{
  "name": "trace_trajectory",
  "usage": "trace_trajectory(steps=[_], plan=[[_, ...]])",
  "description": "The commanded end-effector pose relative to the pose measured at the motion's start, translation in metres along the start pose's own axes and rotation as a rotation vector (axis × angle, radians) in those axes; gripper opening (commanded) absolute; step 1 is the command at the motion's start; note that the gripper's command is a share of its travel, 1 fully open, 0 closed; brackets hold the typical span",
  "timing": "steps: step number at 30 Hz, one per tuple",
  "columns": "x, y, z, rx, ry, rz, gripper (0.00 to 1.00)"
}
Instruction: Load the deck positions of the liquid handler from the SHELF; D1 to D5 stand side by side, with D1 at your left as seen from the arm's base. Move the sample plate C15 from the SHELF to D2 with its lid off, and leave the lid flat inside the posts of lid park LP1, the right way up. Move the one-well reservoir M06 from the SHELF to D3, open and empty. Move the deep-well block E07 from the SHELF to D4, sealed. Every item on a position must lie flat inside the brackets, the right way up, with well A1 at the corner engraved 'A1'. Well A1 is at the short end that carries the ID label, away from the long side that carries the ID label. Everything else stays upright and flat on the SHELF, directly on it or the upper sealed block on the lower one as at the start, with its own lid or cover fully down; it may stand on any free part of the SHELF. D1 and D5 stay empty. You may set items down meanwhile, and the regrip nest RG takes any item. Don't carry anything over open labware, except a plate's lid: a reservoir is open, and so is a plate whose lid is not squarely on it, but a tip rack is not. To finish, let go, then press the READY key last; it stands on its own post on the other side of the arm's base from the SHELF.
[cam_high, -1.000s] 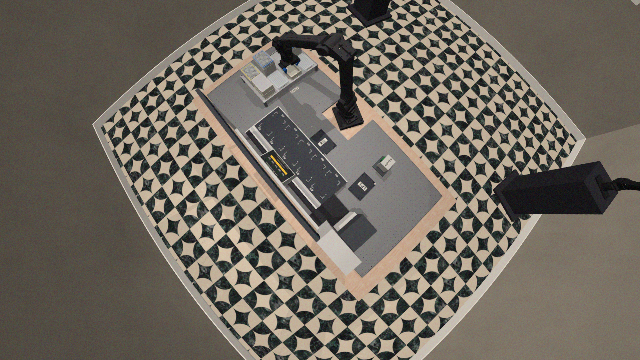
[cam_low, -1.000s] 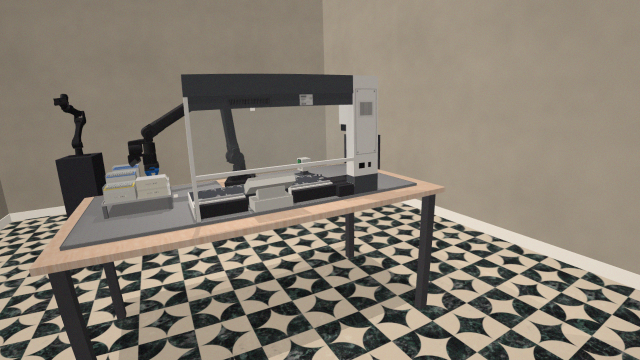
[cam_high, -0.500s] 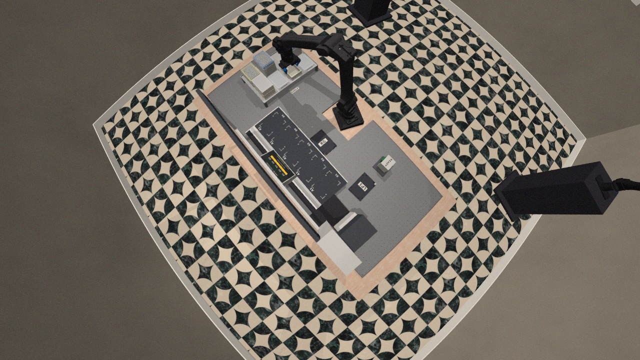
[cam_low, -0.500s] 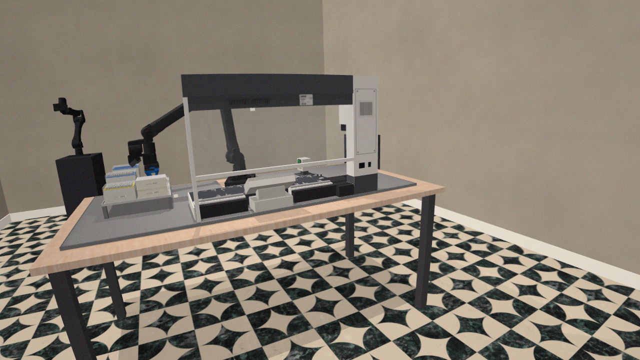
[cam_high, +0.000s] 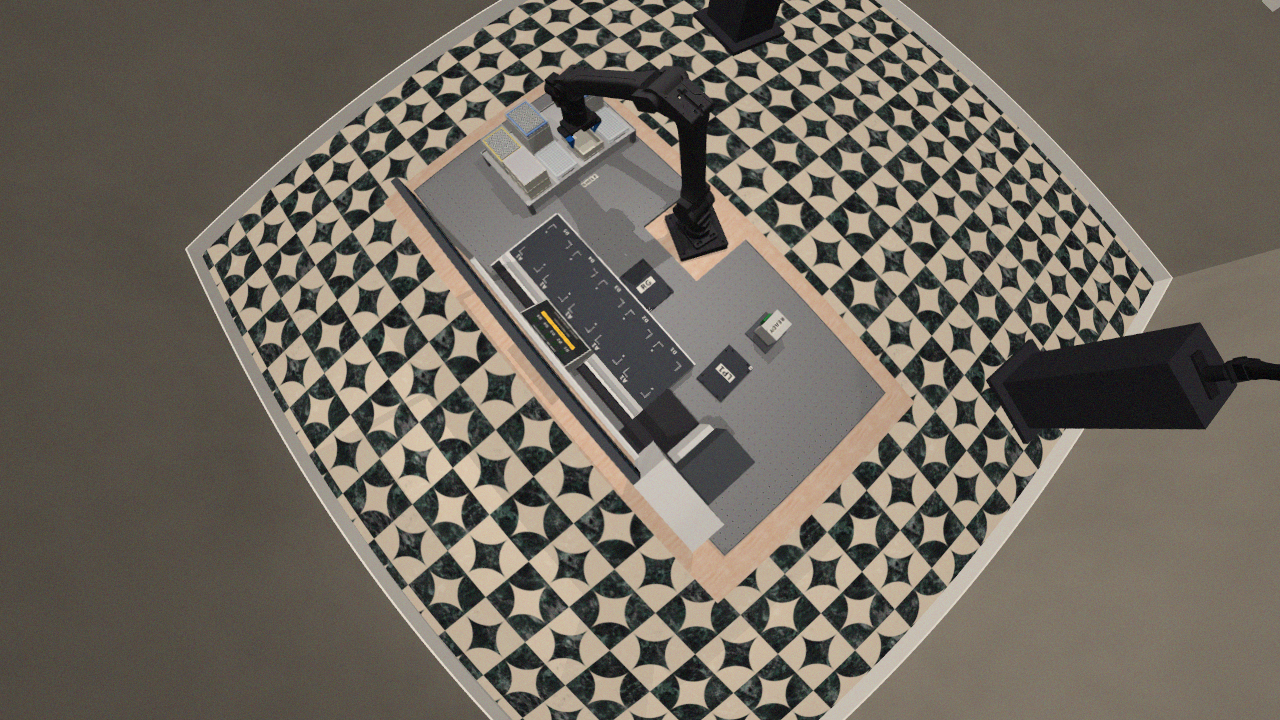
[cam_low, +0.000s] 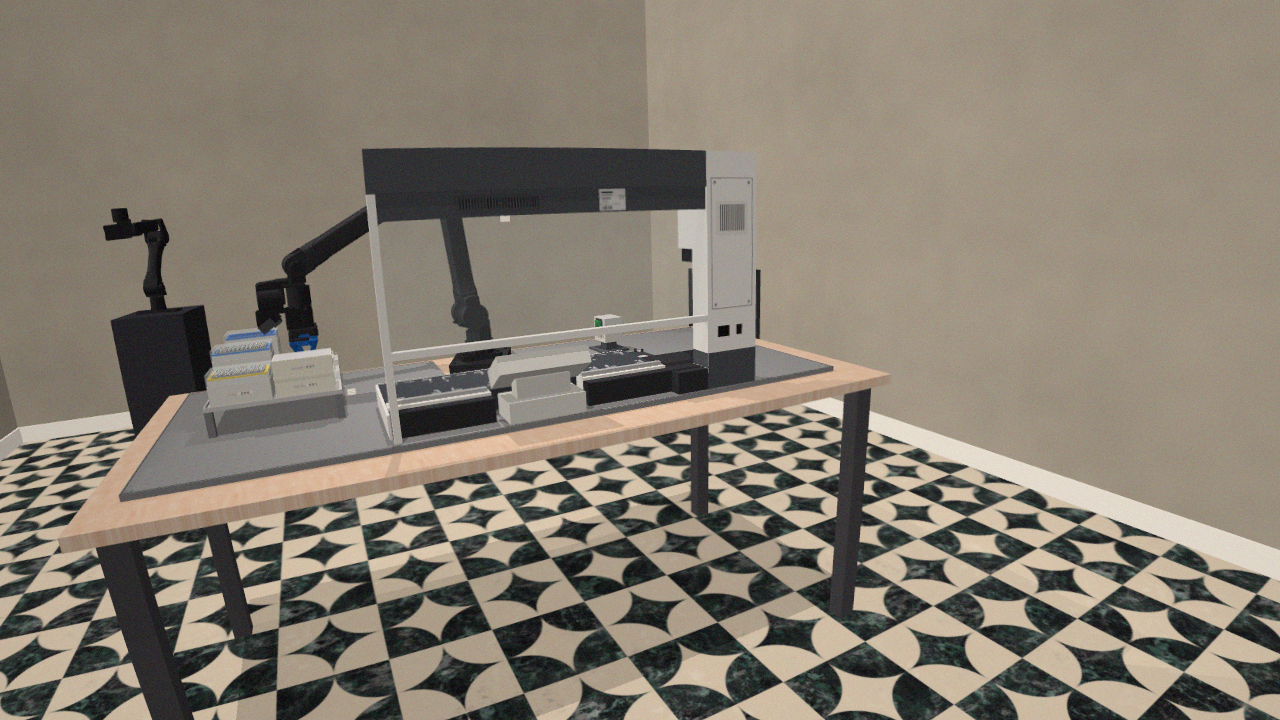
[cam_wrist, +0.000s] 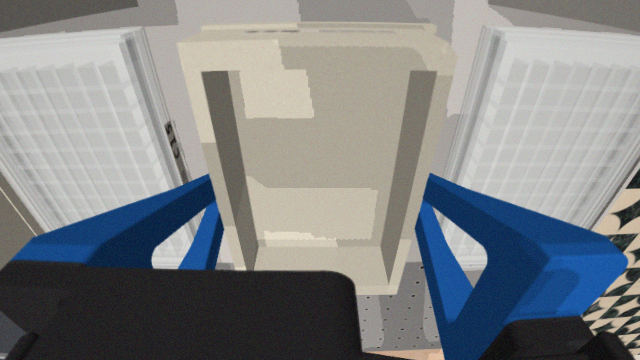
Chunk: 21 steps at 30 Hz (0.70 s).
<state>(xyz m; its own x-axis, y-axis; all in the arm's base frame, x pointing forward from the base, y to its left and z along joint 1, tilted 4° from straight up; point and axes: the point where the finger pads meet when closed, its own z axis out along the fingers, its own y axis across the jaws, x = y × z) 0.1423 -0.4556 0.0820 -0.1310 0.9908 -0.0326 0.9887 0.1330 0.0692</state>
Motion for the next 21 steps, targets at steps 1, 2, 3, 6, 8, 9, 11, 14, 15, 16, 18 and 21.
trace_trajectory(steps=[1, 2, 3, 6, 8, 9, 11, 14, 15, 16, 18, 21], plan=[[-0.015, 0.011, -0.012, -0.006, -0.026, -0.011, 0.0], [-0.021, 0.013, -0.026, -0.011, -0.055, -0.014, 0.0], [-0.022, 0.013, -0.034, -0.013, -0.069, -0.016, 0.0], [-0.022, 0.014, -0.044, -0.014, -0.078, -0.019, 0.0], [-0.022, 0.013, -0.048, -0.014, -0.079, -0.02, 0.0], [-0.022, 0.013, -0.049, -0.014, -0.079, -0.02, 0.0], [-0.022, 0.012, -0.053, -0.014, -0.079, -0.02, 0.0], [-0.021, 0.011, -0.051, -0.013, -0.071, -0.019, 0.0], [-0.003, 0.006, -0.026, -0.002, -0.005, -0.015, 0.0], [-0.01, 0.007, -0.038, -0.006, -0.031, -0.016, 0.0], [-0.022, 0.01, -0.062, -0.013, -0.08, -0.019, 0.0], [-0.021, 0.008, -0.067, -0.013, -0.081, -0.017, 0.0]])
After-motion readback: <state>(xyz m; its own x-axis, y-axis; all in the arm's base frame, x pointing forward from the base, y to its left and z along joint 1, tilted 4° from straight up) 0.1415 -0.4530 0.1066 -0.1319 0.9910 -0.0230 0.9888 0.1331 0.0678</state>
